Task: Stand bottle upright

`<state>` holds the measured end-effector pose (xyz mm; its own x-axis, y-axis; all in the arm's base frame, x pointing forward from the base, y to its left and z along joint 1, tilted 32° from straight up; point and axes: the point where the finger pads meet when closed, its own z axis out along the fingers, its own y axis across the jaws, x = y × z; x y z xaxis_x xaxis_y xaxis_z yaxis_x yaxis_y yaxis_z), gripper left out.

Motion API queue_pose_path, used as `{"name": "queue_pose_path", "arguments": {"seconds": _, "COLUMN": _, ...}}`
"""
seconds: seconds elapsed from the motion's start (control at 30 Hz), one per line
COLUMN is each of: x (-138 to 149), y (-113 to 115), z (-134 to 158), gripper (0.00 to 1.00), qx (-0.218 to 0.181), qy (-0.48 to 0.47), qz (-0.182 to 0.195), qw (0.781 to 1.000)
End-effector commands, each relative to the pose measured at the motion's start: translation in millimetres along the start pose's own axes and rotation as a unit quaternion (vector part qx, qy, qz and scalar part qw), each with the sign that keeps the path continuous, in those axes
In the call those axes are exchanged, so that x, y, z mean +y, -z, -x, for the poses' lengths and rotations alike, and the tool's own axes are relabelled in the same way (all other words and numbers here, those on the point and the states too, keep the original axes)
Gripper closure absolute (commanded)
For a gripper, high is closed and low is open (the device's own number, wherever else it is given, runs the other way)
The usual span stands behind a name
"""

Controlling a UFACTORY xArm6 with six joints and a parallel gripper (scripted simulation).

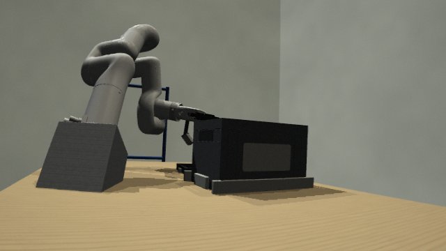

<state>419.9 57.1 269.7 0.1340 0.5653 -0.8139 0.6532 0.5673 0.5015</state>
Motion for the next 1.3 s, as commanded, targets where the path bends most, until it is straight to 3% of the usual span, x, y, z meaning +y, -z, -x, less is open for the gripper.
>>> {"name": "queue_pose_path", "arguments": {"seconds": 0.0, "x": 0.5, "y": 2.2, "z": 11.9, "gripper": 0.0, "qx": 0.0, "qy": -0.001, "qz": 0.0, "qw": 1.0}}
{"name": "queue_pose_path", "arguments": {"seconds": 1.07, "x": 0.5, "y": 7.0, "z": 39.0, "gripper": 0.0, "qx": 0.0, "qy": -0.001, "qz": 0.0, "qw": 1.0}}
{"name": "queue_pose_path", "arguments": {"seconds": 1.1, "x": 0.5, "y": 7.0, "z": 39.0, "gripper": 1.0, "qx": 0.0, "qy": -0.001, "qz": 0.0, "qw": 1.0}}
{"name": "queue_pose_path", "arguments": {"seconds": 1.27, "x": 0.5, "y": 7.0, "z": 39.0, "gripper": 1.0, "qx": 0.0, "qy": -0.001, "qz": 0.0, "qw": 1.0}}
